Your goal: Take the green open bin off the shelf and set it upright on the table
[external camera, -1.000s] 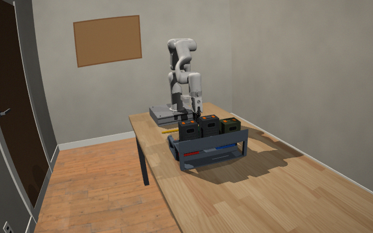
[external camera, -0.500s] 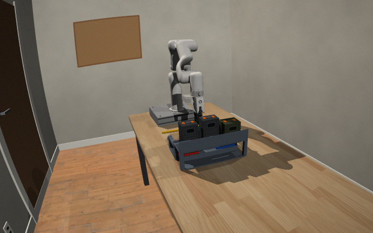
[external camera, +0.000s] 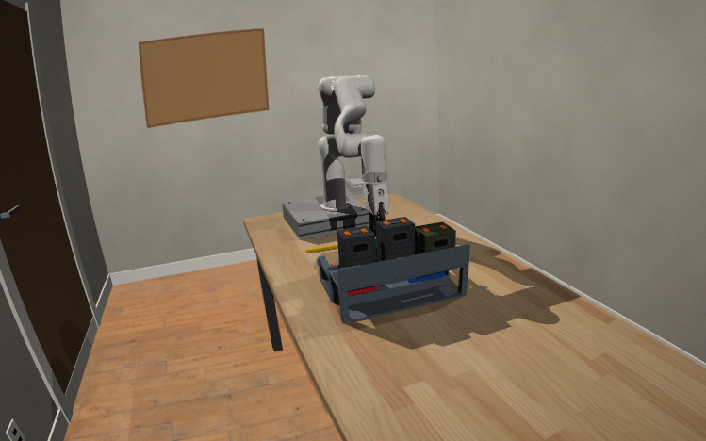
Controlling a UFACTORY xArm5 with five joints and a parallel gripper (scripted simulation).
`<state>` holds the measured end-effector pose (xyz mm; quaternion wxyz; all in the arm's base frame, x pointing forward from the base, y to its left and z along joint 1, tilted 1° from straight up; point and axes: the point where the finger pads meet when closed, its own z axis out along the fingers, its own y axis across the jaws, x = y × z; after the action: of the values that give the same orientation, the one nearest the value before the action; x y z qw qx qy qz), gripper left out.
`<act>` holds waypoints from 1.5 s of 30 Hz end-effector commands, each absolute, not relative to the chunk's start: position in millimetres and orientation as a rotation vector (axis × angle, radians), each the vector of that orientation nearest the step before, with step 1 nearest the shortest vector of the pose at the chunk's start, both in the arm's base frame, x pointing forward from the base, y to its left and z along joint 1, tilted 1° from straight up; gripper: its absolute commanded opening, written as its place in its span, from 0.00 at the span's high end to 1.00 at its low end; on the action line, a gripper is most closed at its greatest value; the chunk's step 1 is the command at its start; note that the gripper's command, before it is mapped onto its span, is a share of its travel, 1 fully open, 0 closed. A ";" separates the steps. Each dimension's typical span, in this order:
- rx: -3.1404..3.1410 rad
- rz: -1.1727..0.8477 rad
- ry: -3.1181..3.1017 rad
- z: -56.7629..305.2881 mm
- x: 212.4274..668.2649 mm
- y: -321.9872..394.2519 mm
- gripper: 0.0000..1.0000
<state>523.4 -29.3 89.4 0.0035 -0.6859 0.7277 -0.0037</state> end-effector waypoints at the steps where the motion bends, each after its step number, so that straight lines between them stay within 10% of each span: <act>1: -2.146 -0.012 2.277 91.0 524.9 -29.3 0.66; 45: -2.146 -0.012 2.277 70.5 525.2 -29.3 0.66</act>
<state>524.0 -29.2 71.4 0.0036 -0.6859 0.7277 -0.0038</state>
